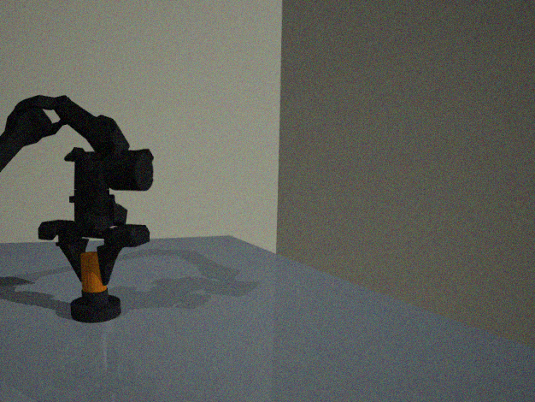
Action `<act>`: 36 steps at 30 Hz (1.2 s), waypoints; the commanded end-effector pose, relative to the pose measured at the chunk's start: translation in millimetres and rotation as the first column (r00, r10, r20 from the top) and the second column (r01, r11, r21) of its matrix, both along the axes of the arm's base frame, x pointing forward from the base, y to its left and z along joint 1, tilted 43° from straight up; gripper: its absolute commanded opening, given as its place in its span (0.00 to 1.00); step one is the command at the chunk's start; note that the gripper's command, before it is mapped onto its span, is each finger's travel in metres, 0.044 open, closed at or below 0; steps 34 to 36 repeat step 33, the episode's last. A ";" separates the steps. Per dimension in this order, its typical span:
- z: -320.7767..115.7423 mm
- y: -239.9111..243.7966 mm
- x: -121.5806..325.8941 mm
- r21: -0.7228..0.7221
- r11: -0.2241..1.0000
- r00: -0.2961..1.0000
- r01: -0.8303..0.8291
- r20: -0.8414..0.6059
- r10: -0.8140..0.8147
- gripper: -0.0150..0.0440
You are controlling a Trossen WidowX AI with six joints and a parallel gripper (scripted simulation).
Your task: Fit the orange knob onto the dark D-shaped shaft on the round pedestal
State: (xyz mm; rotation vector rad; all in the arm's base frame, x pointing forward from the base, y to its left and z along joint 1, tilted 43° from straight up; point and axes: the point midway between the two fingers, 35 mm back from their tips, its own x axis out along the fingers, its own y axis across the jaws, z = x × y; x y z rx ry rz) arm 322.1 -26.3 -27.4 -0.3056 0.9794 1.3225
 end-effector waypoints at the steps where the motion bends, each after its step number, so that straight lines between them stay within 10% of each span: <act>1: 0.1 -0.2 0.1 -0.001 1.000 1.000 0.000 0.000 0.000 0.61; 10: 0.1 -0.2 0.1 -0.001 1.000 1.000 0.000 0.000 0.000 1.00; 36: 68.8 -65.8 9.2 -0.004 1.000 1.000 0.001 -0.001 -0.001 1.00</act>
